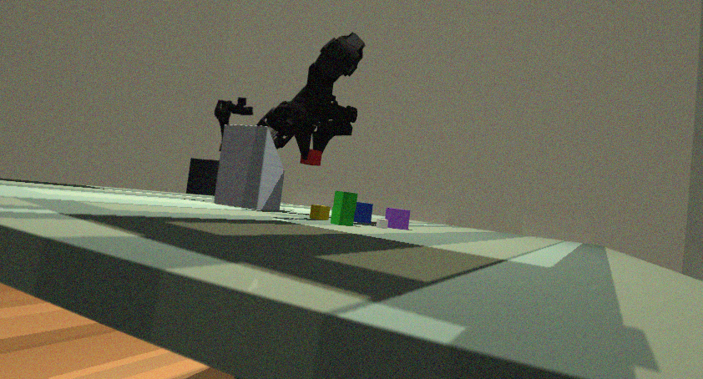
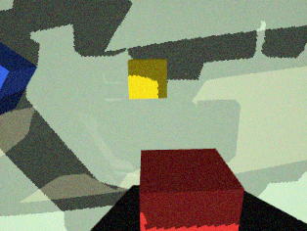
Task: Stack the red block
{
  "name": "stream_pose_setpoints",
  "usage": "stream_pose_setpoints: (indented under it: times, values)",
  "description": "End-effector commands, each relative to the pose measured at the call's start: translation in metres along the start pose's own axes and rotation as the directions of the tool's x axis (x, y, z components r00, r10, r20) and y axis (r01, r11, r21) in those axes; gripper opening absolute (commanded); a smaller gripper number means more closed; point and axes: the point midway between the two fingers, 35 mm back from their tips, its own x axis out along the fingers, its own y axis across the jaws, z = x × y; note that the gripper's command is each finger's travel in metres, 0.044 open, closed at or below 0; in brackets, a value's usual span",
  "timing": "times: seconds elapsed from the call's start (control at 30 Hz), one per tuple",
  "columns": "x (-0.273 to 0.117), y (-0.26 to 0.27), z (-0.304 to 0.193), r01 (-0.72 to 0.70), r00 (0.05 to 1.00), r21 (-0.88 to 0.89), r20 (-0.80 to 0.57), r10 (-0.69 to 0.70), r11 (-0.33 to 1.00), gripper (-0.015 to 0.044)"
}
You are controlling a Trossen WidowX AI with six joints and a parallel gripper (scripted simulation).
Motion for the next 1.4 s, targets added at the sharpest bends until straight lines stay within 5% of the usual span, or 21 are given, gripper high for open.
stream_pose_setpoints:
  times: [0.0,1.37]
  values:
    - [-0.004,0.0,0.0,0.005,1.0,-0.008,0.002,-0.005,1.0,0.0]
    - [-0.002,-0.025,0.135,0.006,1.0,-0.014,0.009,-0.006,1.0,0.0]
